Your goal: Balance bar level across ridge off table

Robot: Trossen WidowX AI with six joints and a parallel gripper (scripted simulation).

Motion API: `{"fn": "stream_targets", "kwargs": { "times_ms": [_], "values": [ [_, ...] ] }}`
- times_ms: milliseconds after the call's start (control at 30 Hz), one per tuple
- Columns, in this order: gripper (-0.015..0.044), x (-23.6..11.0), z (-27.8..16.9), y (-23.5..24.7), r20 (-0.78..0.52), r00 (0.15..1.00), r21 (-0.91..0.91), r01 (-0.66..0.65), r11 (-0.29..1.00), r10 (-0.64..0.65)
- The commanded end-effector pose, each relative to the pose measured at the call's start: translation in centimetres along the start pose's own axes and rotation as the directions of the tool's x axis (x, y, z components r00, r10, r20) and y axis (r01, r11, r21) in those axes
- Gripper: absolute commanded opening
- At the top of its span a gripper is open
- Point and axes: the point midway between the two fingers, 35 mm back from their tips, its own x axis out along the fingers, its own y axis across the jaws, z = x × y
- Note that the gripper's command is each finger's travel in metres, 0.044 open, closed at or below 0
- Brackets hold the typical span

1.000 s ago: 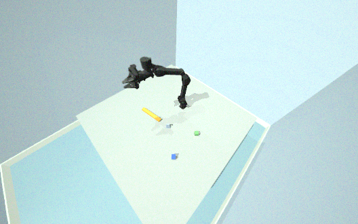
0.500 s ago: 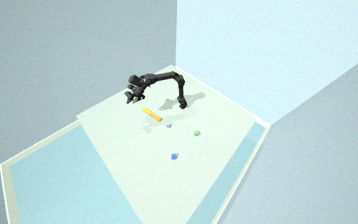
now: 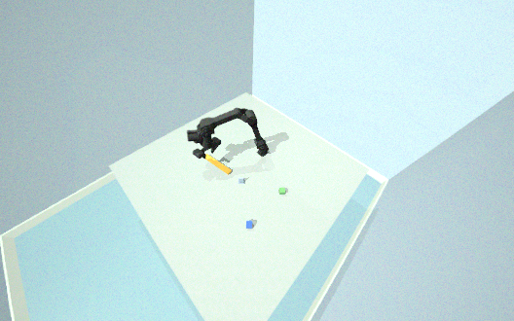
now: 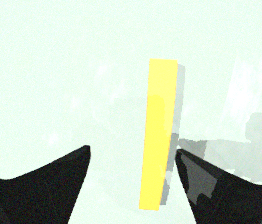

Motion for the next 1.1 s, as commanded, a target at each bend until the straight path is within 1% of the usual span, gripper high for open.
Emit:
{"fn": "stream_targets", "kwargs": {
  "times_ms": [0,267,533,800,1067],
  "values": [
    [0.0315,1.7,-0.8,-2.3,-0.053,0.99,-0.019,0.131,0.991,-0.131],
    [0.0315,2.0,-0.8,-2.3,-0.053,0.99,-0.019,0.131,0.991,-0.131],
    [0.0315,6.0,-1.0,-2.9,-0.053,0.99,-0.019,0.131,0.991,-0.131],
    [0.0315,6.3,-1.0,-2.9,-0.053,0.99,-0.019,0.131,0.991,-0.131],
    [0.0315,7.5,-1.1,-3.0,-0.053,0.99,-0.019,0.131,0.991,-0.131]
  ]
}}
